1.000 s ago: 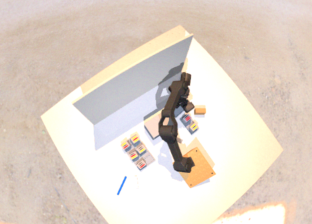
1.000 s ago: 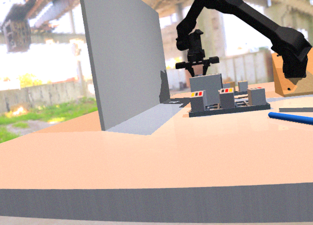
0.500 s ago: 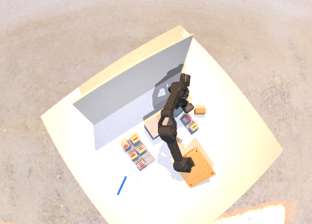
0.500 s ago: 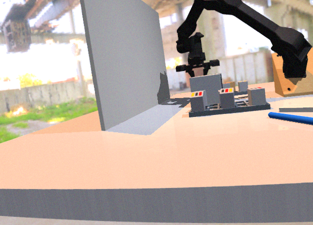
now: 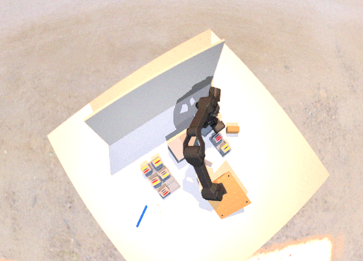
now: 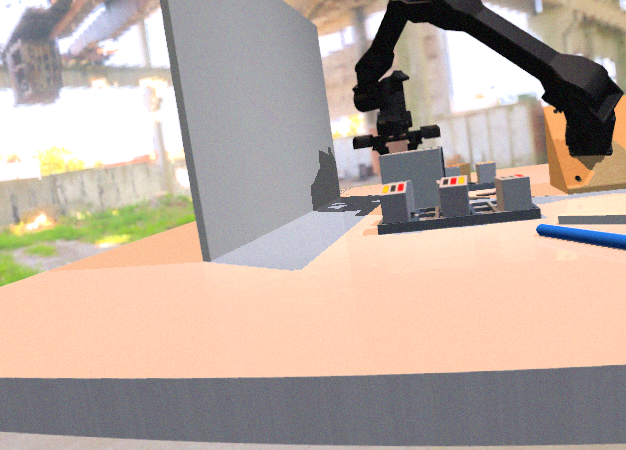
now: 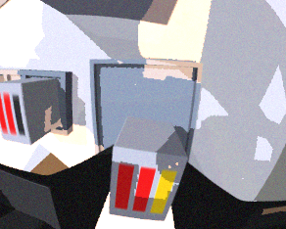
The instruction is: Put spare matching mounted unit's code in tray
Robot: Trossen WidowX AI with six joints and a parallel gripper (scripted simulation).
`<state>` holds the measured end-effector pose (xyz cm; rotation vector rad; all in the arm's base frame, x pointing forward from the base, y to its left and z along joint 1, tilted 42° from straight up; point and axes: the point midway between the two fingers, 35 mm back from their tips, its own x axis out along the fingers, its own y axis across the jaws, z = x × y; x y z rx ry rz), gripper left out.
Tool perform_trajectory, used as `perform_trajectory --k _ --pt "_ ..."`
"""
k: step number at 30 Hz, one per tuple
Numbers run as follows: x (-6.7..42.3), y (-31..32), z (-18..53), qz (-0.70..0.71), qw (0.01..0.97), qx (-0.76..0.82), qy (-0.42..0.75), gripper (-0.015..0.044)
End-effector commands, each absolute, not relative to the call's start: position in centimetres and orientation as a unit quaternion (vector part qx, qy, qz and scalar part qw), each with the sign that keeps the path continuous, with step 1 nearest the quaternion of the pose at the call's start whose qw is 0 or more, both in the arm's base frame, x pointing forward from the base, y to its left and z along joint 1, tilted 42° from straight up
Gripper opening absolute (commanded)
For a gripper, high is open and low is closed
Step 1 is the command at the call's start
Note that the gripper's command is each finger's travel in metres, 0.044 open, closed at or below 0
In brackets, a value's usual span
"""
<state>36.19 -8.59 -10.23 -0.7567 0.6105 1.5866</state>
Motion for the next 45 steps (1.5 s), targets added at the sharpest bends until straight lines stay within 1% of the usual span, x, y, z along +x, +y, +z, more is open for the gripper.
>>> perform_trajectory --k 1,24,40,41,45 --pt "36.1 -8.3 -10.5 0.683 0.599 -0.323 0.263 0.0000" --pt "35.7 -6.9 -11.8 0.684 0.599 -0.323 0.262 0.0000" --pt "35.8 -7.2 -11.6 0.684 0.598 -0.326 0.262 0.0420" --pt "35.8 -7.2 -11.6 0.684 0.598 -0.326 0.262 0.0440" --pt "36.4 -9.7 -9.0 0.683 0.598 -0.325 0.264 0.0440"
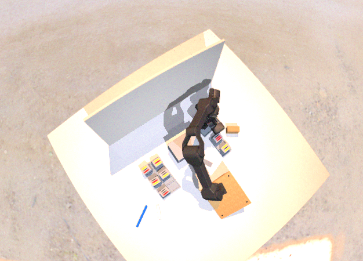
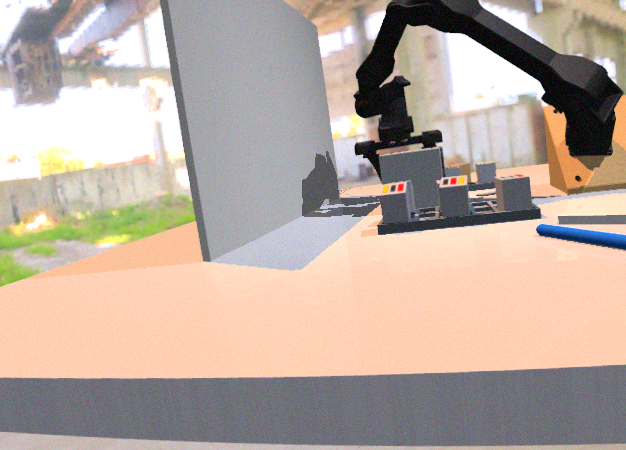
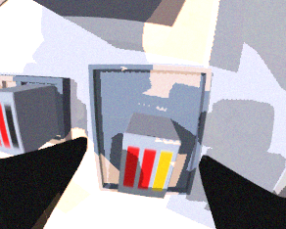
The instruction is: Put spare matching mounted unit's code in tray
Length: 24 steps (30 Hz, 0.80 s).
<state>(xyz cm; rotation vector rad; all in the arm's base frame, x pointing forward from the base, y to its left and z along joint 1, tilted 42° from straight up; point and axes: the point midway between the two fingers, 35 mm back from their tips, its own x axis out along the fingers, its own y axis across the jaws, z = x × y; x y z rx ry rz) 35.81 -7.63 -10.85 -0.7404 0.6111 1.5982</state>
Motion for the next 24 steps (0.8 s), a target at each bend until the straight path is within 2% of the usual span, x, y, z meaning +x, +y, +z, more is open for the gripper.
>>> perform_trajectory --k 1,6,24 --pt "36.6 -10.8 -7.8 0.683 0.598 -0.325 0.264 0.0440" --pt "36.5 -14.1 -3.5 0.684 0.599 -0.323 0.264 0.0440" --pt "36.8 -14.4 -3.6 0.672 0.607 -0.332 0.265 0.0440"
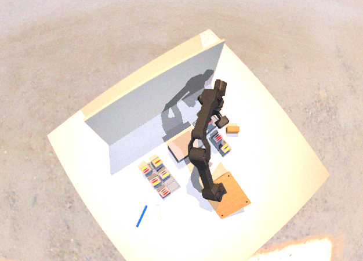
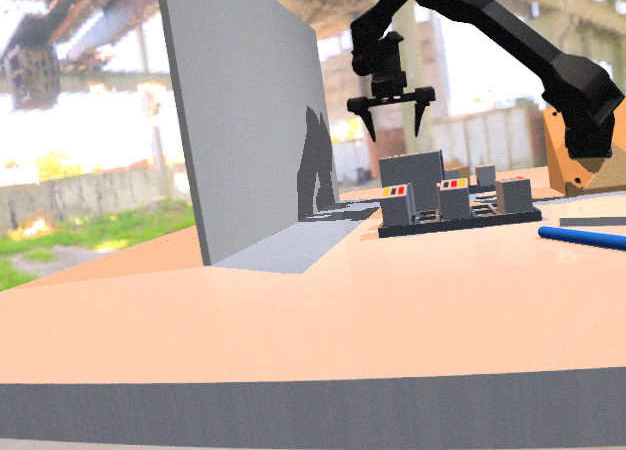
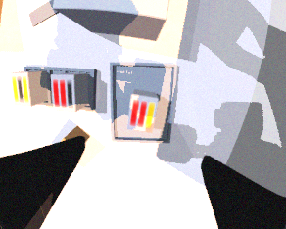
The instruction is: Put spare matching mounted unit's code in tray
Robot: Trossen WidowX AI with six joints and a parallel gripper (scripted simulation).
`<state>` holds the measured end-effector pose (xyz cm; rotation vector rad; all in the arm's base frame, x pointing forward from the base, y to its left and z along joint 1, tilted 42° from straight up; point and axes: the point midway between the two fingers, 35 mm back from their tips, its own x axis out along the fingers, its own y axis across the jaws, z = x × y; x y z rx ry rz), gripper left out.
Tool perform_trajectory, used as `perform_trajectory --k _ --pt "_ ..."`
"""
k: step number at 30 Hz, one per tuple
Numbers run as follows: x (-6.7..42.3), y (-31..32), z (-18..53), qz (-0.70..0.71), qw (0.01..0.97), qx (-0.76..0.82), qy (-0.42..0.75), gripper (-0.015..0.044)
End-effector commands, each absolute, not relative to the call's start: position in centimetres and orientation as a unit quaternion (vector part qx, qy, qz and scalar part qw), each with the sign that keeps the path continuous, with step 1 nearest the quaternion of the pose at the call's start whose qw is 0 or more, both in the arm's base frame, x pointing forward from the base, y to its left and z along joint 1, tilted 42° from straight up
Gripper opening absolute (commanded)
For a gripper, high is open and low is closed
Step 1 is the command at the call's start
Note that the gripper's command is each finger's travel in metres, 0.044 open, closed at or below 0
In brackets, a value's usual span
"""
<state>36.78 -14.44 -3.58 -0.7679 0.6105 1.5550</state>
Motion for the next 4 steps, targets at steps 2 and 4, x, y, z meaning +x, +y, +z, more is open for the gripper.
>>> perform_trajectory --k 2,4 --pt "36.80 -14.44 -3.60 0.672 0.607 -0.332 0.265 0.0440" --pt "36.80 -14.44 -3.60 0.672 0.607 -0.332 0.265 0.0440"
